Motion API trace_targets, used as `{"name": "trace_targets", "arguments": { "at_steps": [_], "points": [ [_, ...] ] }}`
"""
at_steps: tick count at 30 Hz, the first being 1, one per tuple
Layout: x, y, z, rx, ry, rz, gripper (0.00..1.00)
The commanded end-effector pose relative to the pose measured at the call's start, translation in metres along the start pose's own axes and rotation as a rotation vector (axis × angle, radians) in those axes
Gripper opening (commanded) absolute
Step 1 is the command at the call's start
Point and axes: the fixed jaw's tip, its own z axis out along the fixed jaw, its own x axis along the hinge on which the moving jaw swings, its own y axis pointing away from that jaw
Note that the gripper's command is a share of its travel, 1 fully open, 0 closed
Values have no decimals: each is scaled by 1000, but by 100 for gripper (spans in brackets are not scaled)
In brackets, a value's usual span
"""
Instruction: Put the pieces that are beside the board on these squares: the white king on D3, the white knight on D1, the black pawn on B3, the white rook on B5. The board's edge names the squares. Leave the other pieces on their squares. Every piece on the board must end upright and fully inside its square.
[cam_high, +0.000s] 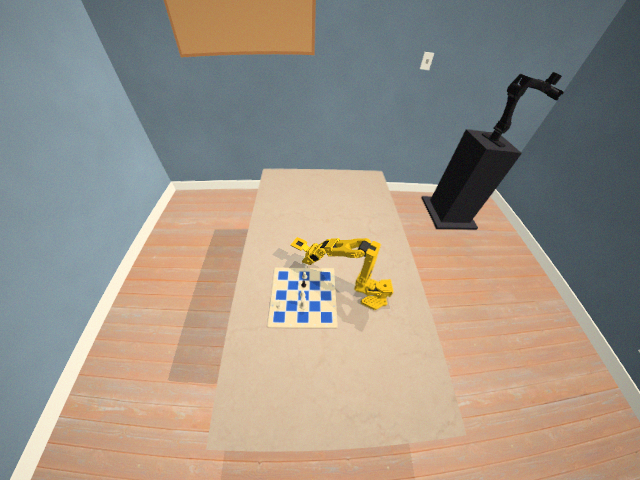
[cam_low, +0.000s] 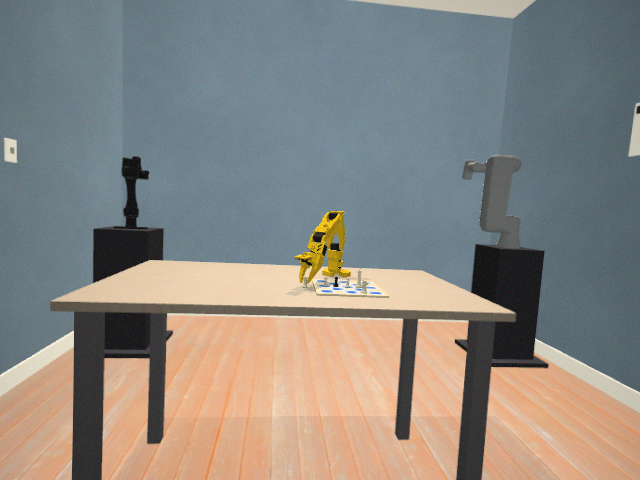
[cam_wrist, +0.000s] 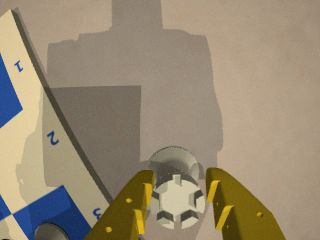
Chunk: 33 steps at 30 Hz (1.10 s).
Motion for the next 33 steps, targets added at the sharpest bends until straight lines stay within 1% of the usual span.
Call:
{"name": "trace_targets", "arguments": {
  "at_steps": [1, 6, 20, 33],
  "points": [
    [-4, -2, -2, 3, -11, 3, 11],
    [-4, -2, -2, 3, -11, 3, 10],
    [-4, -2, -2, 3, -11, 3, 1],
    [-4, -2, -2, 3, -11, 3, 0]
  ]
}}
